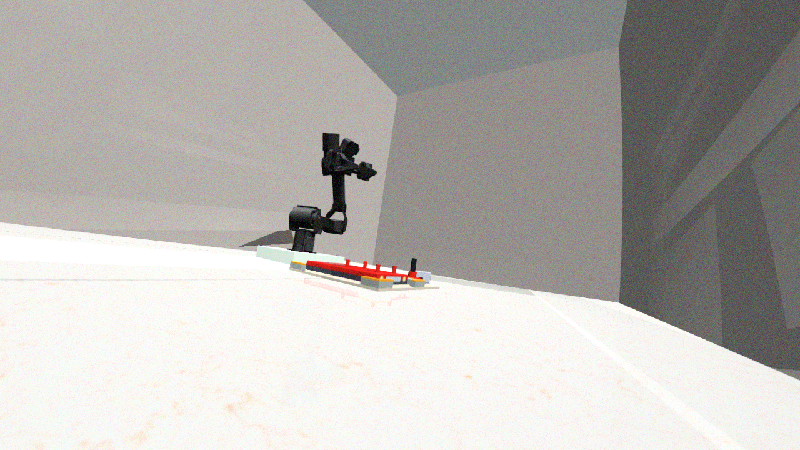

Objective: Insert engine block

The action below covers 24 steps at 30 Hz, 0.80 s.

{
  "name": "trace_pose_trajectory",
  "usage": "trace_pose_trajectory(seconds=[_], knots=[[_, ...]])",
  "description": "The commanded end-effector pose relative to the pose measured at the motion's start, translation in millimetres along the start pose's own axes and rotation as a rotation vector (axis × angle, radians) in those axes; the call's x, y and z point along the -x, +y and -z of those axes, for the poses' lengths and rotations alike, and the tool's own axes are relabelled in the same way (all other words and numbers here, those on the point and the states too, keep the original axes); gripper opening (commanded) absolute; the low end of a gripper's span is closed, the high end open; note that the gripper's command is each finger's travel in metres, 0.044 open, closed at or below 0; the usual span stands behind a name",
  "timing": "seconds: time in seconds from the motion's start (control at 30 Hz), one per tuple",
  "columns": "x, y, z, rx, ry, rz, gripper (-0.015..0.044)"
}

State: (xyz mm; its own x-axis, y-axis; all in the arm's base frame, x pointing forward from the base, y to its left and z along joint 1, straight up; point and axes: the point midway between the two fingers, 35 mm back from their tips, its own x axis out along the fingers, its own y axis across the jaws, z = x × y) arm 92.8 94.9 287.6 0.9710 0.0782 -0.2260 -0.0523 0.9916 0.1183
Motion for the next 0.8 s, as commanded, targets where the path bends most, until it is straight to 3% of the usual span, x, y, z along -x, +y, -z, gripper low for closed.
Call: trace_pose_trajectory(seconds=[0.0,0.77], knots=[[0.0,0.0,0.0,0.000,0.000,0.000,0.0426],[-10.6,-42.0,-30.7,-0.684,0.246,-0.043,0.0440]])
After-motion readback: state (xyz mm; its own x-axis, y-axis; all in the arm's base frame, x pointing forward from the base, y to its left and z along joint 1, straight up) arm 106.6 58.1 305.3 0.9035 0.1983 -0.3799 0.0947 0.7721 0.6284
